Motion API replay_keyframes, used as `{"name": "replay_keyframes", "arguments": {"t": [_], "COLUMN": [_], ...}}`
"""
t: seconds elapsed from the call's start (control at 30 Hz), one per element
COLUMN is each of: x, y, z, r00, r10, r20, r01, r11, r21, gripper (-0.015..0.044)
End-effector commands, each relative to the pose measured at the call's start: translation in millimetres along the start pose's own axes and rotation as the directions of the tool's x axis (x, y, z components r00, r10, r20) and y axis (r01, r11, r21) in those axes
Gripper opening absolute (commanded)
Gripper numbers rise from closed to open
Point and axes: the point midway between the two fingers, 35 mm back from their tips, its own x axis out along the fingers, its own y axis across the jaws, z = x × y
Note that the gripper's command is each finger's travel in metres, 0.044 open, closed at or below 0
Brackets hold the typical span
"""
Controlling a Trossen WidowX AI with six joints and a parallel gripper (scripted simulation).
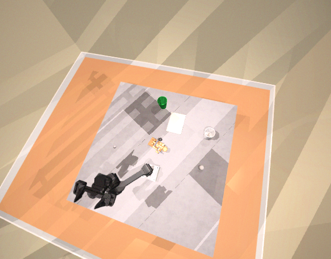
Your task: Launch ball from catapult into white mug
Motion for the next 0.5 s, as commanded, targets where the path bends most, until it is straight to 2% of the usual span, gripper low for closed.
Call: {"name": "replay_keyframes", "arguments": {"t": [0.0,0.13,0.47], "x": [0.0,-1.3,-15.7], "y": [0.8,15.4,69.2], "z": [1.4,29.0,120.3], "r00": [1.000,0.997,0.926], "r10": [0.000,0.003,0.132], "r20": [0.004,0.080,0.354], "r01": [0.000,-0.008,-0.187], "r11": [1.000,0.998,0.974], "r21": [0.003,0.064,0.127], "gripper": [0.0426,0.0440,0.0440]}}
